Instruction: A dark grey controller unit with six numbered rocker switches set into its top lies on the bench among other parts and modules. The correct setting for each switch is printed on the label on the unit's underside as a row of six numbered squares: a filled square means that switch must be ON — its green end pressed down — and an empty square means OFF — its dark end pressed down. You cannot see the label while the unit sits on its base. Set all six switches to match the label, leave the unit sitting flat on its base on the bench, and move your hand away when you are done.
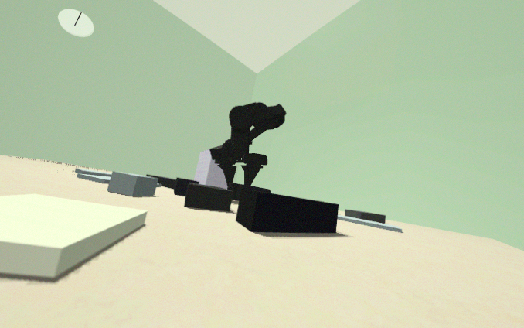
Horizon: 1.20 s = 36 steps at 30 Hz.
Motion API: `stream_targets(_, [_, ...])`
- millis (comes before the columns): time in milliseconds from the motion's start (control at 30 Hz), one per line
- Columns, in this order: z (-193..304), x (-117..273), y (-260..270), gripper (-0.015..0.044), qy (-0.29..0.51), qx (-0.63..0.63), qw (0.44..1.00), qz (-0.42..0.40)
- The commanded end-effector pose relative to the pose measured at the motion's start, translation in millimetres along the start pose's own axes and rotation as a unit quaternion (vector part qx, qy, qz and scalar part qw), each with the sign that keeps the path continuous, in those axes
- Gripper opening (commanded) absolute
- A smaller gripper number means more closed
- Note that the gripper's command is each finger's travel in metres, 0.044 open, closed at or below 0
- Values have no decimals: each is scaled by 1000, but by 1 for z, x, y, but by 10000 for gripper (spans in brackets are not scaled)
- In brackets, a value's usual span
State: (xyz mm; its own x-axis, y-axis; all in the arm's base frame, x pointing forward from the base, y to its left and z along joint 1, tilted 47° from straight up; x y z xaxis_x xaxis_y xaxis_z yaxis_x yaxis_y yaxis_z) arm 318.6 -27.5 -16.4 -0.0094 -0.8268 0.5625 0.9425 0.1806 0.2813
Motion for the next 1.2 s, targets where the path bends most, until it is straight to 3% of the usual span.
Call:
stream_targets(0, [0, -2, -2, 348, 3, -6, 1000, 0])
stream_targets(133, [0, -2, -2, 326, 3, -6, 1000, 0])
stream_targets(1167, [10, 11, 0, 336, -7, -6, 1000, 1])
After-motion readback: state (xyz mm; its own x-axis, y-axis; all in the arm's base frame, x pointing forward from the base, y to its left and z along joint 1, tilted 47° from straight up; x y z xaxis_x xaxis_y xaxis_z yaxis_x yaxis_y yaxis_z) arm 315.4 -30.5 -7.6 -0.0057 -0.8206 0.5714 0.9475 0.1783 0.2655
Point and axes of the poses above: the point midway between the two fingers, 35 mm back from their tips, its own x axis back along the fingers, its own y axis across the jaws, z = x × y, the point moved 6 cm from there along x, back along the fingers, and after that the axes turned 10 degrees about x, right-handed, at the moved point
